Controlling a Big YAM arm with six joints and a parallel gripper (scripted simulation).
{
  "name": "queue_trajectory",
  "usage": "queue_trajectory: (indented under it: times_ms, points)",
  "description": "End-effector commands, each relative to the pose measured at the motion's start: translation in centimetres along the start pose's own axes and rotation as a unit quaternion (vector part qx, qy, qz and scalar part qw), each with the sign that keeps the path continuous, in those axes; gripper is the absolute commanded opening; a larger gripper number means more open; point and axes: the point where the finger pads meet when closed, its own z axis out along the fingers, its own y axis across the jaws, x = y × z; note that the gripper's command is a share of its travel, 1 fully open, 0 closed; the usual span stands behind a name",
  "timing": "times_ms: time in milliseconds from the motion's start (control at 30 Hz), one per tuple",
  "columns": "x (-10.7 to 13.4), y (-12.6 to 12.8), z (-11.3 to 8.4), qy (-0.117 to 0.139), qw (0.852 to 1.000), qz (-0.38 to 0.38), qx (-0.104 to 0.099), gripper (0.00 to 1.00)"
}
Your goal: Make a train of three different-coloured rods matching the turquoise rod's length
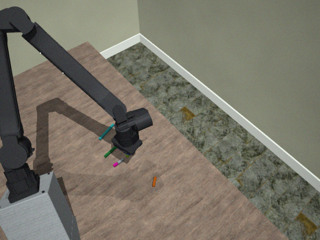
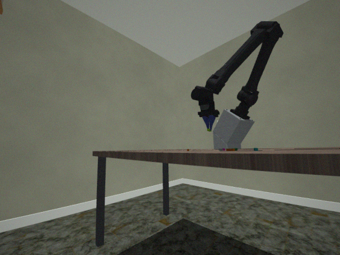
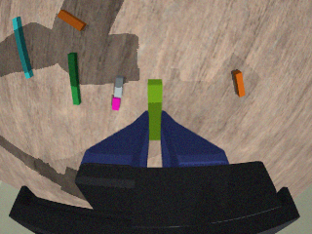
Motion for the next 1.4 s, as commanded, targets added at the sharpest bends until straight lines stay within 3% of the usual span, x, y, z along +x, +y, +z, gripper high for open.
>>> queue_trajectory:
  times_ms: [0,100,133,167,200,300,400,733,1000,1367]
  points:
    - [-2.3,3.4,-0.3,-0.012,0.998,0.065,-0.003,0.04]
    - [-2.4,4.0,-0.3,-0.013,0.997,0.076,-0.004,0.04]
    - [-3.7,3.9,-0.4,-0.017,0.997,0.081,-0.002,0.04]
    - [-2.1,4.1,0.4,-0.001,0.995,0.099,-0.006,0.04]
    - [-1.5,3.4,0.0,-0.004,0.994,0.113,-0.004,0.04]
    - [-1.5,4.2,0.4,0.003,0.994,0.112,-0.007,0.04]
    - [-3.0,4.3,-0.3,-0.011,0.995,0.100,-0.004,0.04]
    - [-2.8,4.3,-0.1,-0.009,0.995,0.101,-0.005,0.04]
    - [-1.7,4.4,1.7,0.000,0.994,0.105,-0.006,0.04]
    - [-2.3,4.4,5.3,-0.004,0.995,0.102,-0.005,0.04]
